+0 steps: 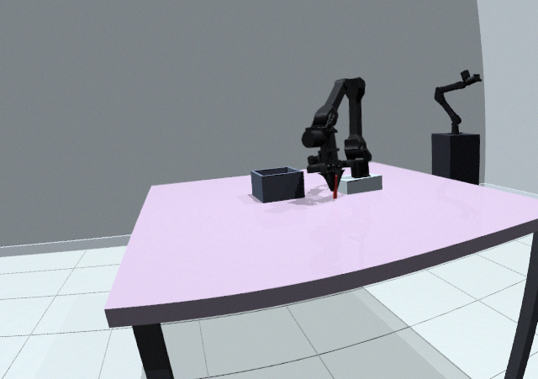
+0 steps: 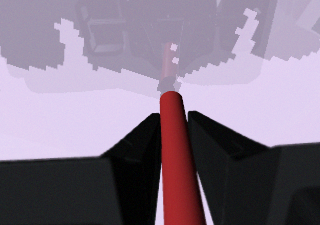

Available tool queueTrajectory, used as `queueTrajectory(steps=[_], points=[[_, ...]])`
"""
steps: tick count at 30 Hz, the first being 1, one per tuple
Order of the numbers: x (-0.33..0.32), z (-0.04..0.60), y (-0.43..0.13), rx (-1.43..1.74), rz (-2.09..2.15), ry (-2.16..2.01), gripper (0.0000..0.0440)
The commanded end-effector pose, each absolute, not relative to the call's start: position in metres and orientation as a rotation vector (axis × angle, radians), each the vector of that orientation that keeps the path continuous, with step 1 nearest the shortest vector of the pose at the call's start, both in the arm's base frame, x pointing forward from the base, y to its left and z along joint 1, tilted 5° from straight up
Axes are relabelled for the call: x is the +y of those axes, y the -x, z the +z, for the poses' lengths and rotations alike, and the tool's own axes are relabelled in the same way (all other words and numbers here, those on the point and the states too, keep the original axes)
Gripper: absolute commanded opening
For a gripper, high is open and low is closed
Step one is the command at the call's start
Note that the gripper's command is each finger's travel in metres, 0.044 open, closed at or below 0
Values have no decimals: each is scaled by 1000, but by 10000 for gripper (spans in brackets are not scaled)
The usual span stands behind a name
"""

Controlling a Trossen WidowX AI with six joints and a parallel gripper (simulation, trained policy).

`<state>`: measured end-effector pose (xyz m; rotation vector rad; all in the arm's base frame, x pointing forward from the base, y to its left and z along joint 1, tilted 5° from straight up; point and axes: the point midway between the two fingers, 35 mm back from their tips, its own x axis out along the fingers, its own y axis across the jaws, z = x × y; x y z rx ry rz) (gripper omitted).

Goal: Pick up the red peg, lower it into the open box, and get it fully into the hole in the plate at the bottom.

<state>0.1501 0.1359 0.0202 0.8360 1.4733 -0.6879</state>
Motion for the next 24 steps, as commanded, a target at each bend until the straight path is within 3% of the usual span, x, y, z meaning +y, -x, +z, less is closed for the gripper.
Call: queueTrajectory(steps=[1,24], points=[[133,34,-156,1442,-645,-809,0],[105,129,-213,1226,-505,-754,0]])
